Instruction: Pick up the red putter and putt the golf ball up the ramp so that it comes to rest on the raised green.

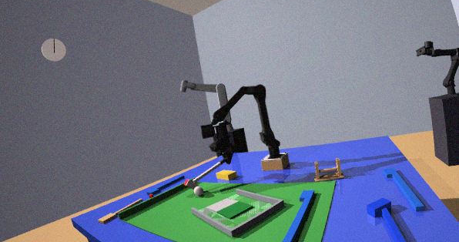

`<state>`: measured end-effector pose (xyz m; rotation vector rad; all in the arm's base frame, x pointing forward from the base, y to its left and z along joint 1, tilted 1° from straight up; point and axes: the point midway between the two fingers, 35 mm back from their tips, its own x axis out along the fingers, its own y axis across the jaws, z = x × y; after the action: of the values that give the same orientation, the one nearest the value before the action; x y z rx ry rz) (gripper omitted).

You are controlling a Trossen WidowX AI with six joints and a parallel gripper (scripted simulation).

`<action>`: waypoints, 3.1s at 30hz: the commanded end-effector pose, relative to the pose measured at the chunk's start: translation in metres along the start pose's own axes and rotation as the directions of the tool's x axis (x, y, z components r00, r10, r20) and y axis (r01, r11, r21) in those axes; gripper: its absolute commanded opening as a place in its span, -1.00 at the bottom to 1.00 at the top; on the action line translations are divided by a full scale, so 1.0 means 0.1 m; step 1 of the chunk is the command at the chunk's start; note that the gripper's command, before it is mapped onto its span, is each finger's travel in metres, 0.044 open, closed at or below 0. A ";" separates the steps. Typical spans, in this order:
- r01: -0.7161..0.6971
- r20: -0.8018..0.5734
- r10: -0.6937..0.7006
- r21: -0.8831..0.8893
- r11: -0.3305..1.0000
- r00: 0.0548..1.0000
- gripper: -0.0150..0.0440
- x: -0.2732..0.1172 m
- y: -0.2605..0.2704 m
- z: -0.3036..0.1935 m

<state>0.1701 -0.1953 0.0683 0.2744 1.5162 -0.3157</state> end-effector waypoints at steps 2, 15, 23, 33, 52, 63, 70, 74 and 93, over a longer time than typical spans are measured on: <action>0.003 0.003 -0.003 0.004 1.000 1.000 -0.49 0.08 0.00 0.00; 0.000 -0.001 0.000 0.000 1.000 1.000 -0.49 0.06 -0.02 0.00; 0.005 0.003 -0.005 0.004 1.000 1.000 -0.49 0.08 -0.30 0.00; 0.000 -0.003 0.000 0.006 1.000 1.000 -0.49 0.09 -0.28 -0.01; -0.008 0.004 0.008 0.004 1.000 1.000 -0.49 0.08 1.09 0.01; -0.008 0.004 0.008 0.004 1.000 1.000 -0.49 -0.29 1.08 0.03; -0.008 0.004 0.008 0.004 1.000 1.000 -0.49 -0.52 1.08 0.01; -0.012 -0.002 0.012 0.001 1.000 1.000 -0.49 -0.43 1.09 0.01; -0.012 -0.002 0.012 0.001 1.000 1.000 -0.49 -0.43 1.09 0.01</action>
<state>0.2091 -0.0929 0.1087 0.2854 1.5201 -0.3058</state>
